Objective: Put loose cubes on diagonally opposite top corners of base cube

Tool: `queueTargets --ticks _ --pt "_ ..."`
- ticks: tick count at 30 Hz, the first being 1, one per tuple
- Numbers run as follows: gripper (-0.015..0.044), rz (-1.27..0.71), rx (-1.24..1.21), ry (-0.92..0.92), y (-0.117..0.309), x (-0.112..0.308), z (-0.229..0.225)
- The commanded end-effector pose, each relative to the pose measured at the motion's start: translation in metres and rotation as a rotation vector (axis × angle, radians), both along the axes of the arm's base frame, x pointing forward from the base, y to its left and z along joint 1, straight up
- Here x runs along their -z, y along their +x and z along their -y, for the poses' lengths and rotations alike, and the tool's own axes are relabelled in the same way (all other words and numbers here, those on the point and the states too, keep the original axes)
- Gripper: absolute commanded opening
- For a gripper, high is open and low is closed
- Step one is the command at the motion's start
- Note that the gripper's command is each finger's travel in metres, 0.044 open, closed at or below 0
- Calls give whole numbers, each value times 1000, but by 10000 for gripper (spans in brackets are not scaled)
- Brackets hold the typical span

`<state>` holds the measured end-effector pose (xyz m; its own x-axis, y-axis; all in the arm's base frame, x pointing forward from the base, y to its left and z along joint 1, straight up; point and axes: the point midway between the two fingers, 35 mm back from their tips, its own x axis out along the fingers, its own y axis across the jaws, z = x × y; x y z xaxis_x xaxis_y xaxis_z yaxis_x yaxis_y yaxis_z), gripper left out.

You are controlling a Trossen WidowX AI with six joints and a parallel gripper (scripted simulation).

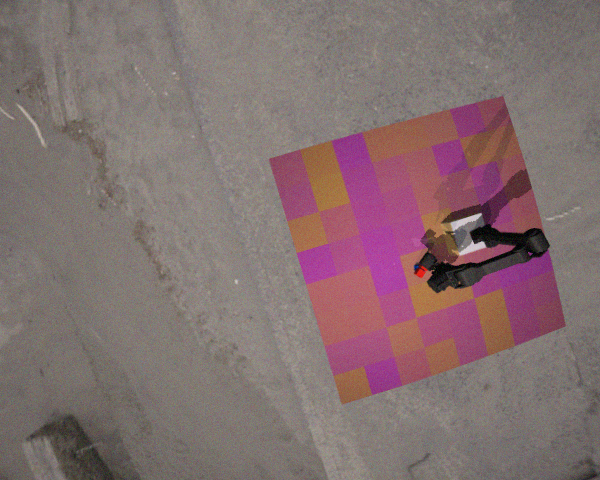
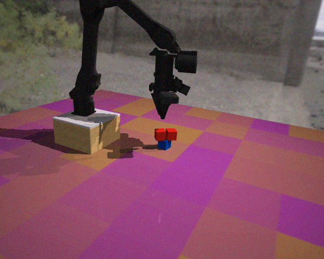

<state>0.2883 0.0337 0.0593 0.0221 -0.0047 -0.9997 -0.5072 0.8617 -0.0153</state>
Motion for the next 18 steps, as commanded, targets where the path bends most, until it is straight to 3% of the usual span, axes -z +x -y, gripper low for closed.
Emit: queueTargets --ticks 1,8,11,18 --pt "231 2 1 0 1 -4 0" --pt "400 0 0 0 0 -10 0" --pt "400 -2 0 1 0 -7 -9" --pt "400 -4 0 11 -11 -10 -110"
